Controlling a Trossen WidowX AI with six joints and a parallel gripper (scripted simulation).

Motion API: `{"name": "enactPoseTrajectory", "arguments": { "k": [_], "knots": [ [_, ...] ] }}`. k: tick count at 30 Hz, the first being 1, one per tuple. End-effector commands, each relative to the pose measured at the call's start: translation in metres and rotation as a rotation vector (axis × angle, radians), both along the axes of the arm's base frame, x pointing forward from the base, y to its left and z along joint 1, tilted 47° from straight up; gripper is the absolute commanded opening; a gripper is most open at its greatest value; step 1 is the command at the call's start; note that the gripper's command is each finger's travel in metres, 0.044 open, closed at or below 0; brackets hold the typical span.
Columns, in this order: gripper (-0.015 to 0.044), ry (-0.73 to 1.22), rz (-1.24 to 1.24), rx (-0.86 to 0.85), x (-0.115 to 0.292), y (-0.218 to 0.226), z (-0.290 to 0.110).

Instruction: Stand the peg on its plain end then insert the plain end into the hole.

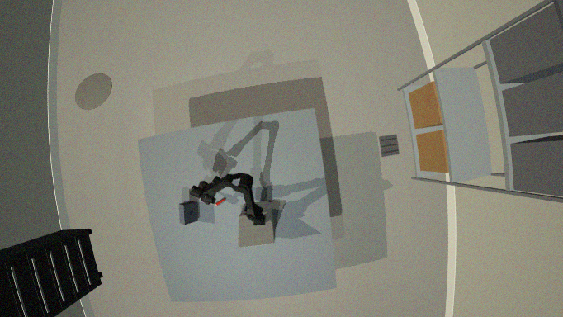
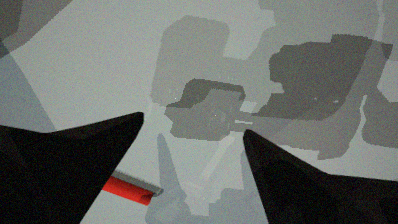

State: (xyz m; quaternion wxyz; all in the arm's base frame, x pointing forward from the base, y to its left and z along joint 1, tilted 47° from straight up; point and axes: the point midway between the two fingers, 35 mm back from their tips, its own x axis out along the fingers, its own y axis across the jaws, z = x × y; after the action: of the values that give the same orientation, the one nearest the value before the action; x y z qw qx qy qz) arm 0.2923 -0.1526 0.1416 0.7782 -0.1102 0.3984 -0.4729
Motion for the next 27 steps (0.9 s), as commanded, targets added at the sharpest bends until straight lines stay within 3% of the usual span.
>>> {"name": "enactPoseTrajectory", "arguments": {
  "k": [1,27],
  "knots": [
    [0.044,0.144,0.09,0.008,0.005,0.016,-0.011],
    [0.044,0.87,0.584,-0.031,0.006,0.107,-0.043]
  ]
}}
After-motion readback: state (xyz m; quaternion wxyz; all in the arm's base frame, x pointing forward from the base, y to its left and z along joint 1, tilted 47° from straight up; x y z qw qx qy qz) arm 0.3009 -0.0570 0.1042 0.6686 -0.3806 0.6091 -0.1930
